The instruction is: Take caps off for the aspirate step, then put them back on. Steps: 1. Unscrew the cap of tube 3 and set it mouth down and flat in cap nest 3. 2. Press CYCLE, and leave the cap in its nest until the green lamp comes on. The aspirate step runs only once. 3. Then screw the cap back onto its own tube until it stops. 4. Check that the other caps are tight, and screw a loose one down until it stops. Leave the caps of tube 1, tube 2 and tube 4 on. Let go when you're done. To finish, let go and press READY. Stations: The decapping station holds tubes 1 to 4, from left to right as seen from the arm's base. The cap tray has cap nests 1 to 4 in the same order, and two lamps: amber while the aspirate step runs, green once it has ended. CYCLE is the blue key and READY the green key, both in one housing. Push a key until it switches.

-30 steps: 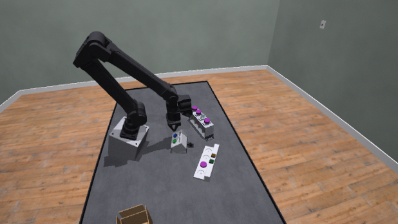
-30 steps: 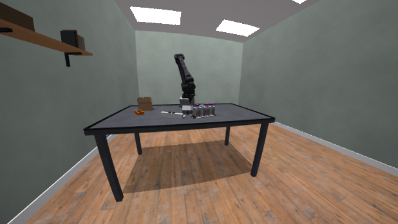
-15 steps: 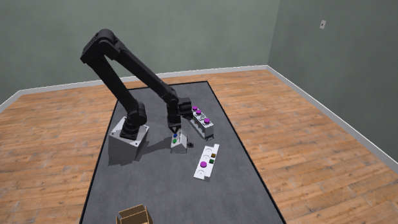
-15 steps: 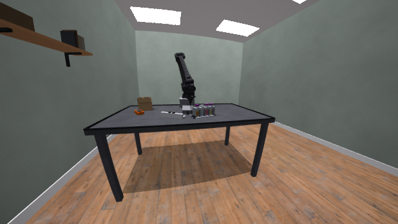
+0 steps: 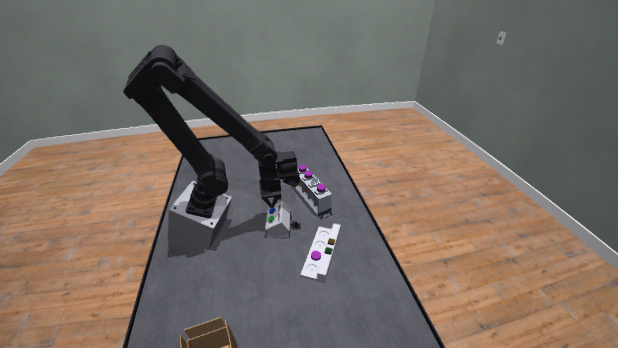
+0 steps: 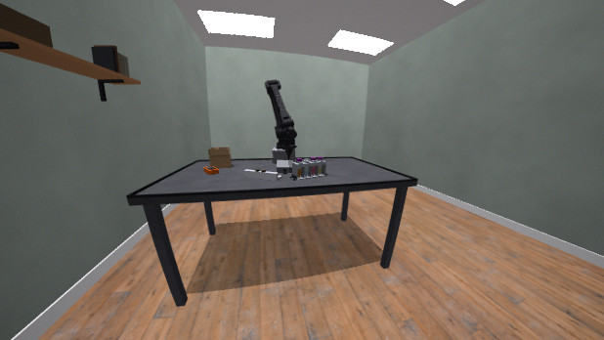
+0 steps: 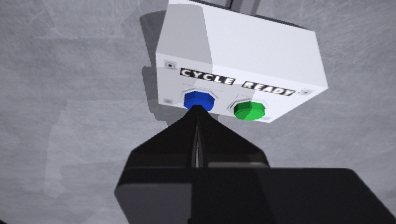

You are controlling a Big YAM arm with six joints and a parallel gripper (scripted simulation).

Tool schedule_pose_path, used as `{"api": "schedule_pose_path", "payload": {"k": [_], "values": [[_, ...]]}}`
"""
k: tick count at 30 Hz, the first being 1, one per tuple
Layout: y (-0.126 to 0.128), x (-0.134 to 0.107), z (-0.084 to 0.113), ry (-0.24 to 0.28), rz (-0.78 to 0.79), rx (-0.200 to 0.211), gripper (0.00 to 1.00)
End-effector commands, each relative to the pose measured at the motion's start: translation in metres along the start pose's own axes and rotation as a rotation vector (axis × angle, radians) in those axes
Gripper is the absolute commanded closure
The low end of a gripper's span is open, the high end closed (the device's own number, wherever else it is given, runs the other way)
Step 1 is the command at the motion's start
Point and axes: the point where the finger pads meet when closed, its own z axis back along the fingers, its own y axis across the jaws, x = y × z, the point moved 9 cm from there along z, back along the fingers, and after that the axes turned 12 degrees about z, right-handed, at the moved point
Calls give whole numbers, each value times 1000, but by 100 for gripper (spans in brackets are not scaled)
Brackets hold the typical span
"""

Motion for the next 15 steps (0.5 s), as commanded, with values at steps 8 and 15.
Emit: {"api": "schedule_pose_path", "payload": {"k": [8,15], "values": [[-3,-2,-2,-11,-10,-4,100],[-4,-3,-1,-20,-11,-5,100]]}}
